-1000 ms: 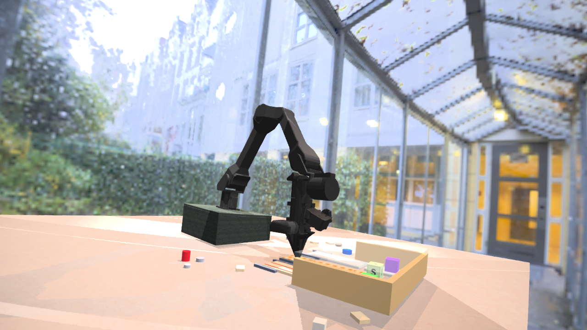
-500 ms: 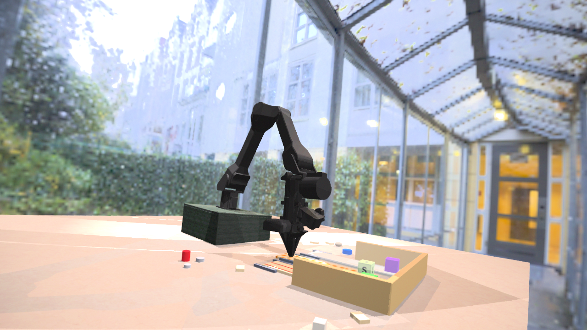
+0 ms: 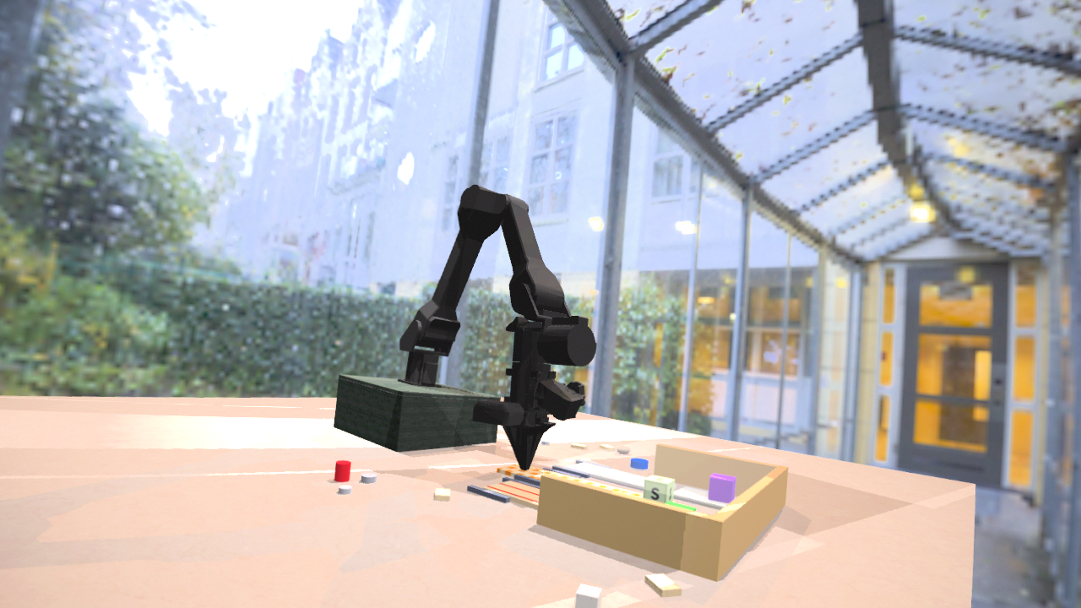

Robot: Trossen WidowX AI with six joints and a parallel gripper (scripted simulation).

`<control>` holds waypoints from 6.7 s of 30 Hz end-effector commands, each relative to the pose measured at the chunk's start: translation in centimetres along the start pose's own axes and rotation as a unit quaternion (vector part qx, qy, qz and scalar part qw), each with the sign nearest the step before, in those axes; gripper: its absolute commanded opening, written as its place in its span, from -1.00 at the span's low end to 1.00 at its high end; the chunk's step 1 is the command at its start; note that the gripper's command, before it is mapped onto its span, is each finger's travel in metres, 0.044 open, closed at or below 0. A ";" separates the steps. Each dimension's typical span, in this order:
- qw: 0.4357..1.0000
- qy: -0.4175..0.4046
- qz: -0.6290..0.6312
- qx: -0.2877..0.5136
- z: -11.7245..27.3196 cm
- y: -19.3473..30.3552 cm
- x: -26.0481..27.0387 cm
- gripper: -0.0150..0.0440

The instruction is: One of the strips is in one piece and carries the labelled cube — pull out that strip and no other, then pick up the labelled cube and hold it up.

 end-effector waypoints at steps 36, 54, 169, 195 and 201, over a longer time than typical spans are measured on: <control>1.000 0.002 0.001 0.019 -0.5 5.8 -1.0 -0.49; 1.000 0.002 0.001 0.020 -0.5 7.9 -1.4 -0.49; 1.000 0.001 0.027 0.015 5.5 -4.2 1.0 1.00; 1.000 0.000 0.027 0.013 4.5 -9.9 2.0 0.36; 1.000 0.000 0.027 0.013 3.5 -9.9 2.0 0.36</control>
Point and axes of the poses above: the point midway between the two fingers, 35 mm back from their tips, its own z axis back along the fingers, its own x axis across the jaws, y = z × x, the point moved 8 cm from there along z, back along the fingers, and after that the axes turned 12 degrees about -z, right-handed, at the moved point
